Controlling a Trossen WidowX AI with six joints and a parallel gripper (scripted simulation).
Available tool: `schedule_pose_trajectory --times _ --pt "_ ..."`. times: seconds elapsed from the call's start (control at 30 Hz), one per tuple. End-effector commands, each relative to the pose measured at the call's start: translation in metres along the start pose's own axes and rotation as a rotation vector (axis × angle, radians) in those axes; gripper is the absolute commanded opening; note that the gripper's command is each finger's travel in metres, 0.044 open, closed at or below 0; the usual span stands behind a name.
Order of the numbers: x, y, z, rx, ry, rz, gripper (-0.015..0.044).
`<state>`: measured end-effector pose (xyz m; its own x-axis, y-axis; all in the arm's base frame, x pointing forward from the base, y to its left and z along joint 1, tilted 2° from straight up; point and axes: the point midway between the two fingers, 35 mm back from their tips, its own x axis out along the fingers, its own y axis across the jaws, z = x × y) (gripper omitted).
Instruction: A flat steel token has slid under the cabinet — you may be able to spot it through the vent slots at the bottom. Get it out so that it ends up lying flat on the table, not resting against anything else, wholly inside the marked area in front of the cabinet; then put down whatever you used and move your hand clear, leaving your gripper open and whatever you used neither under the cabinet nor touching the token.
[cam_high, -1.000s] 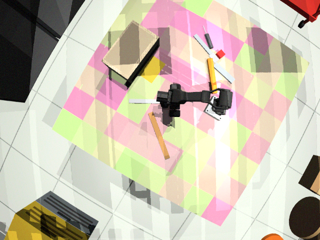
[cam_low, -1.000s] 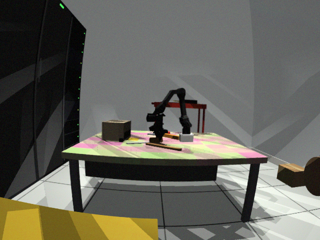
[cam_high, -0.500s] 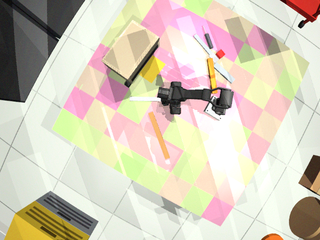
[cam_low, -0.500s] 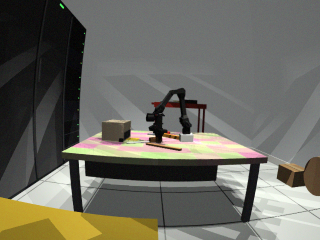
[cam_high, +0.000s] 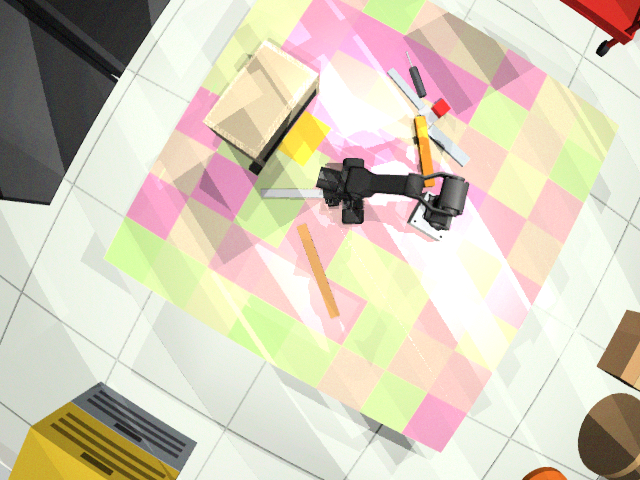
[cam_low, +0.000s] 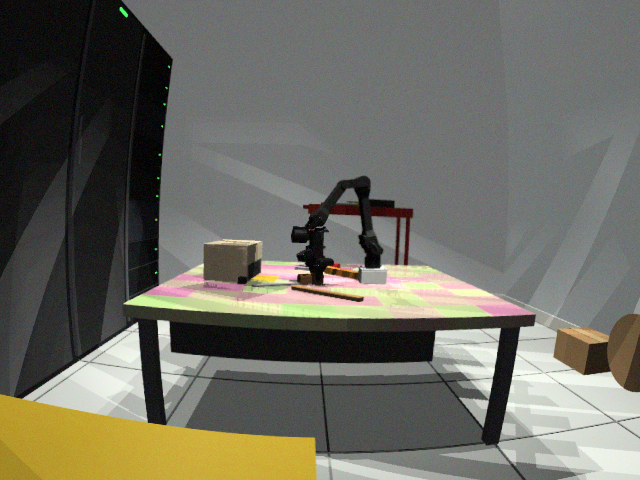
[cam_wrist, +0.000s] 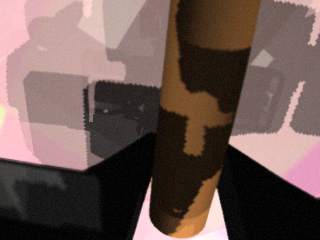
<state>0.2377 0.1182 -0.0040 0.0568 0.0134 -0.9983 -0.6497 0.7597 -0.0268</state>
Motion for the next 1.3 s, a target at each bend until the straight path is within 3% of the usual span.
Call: schedule_pose_trajectory --times 0.0,1.27 --pt "0.000 -0.005 -0.001 0.001 -0.003 0.000 0.0000" --pt "0.000 -0.039 -0.017 0.000 -0.001 -0.003 0.0000"
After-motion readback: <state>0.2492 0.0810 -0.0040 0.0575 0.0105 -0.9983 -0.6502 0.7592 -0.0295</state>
